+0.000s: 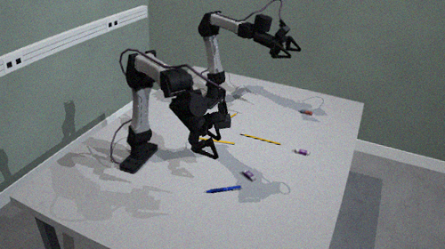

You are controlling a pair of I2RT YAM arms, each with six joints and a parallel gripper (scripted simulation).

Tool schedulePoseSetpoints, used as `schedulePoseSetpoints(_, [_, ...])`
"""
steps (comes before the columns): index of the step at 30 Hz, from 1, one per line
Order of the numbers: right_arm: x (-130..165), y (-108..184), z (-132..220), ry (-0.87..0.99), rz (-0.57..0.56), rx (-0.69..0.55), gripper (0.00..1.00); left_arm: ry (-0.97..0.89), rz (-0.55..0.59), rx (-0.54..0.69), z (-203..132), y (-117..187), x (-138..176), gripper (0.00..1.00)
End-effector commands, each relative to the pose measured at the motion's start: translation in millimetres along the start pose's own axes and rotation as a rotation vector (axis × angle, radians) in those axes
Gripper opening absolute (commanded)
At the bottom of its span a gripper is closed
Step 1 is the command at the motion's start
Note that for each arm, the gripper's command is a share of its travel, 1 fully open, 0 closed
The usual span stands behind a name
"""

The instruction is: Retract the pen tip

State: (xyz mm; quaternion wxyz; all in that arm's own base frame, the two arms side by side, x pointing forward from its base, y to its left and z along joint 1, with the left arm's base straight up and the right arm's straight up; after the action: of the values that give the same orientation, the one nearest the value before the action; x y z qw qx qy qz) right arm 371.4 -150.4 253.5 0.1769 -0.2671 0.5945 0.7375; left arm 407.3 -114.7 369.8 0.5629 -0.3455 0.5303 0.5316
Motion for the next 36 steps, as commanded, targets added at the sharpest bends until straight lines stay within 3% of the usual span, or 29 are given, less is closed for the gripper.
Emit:
schedulePoseSetpoints(1, [-3,4,1,0.009,-0.013,0.007,1.0,0.035,-0.033,-0.022,19,12,1,1.0])
schedulePoseSetpoints(11, [-3,4,1,0.009,-0.013,0.007,1.0,0.091,-0.119,-0.135,76,52,0,1.0])
schedulePoseSetpoints(25, [-3,4,1,0.009,-0.013,0.007,1.0,0.095,-0.129,-0.212,102,76,9,1.0])
schedulePoseSetpoints(26, [-3,4,1,0.009,-0.013,0.007,0.28,0.094,-0.129,-0.21,101,74,9,1.0])
schedulePoseSetpoints(36, [-3,4,1,0.008,-0.013,0.007,0.28,0.1,-0.143,-0.22,103,73,1,1.0])
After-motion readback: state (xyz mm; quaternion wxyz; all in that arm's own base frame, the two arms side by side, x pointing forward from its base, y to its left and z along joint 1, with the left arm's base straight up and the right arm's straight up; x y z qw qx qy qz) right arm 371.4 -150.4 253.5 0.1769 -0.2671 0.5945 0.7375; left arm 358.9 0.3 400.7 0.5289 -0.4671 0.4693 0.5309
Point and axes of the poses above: on each arm, the point where the finger pads meet when closed, its own y axis back along the fingers, its own z axis across the jaws, x = y × z, the point moved 2 cm from there along y, back along the fingers, and after that the axes turned 7 degrees about -y, right-handed, at the moved point
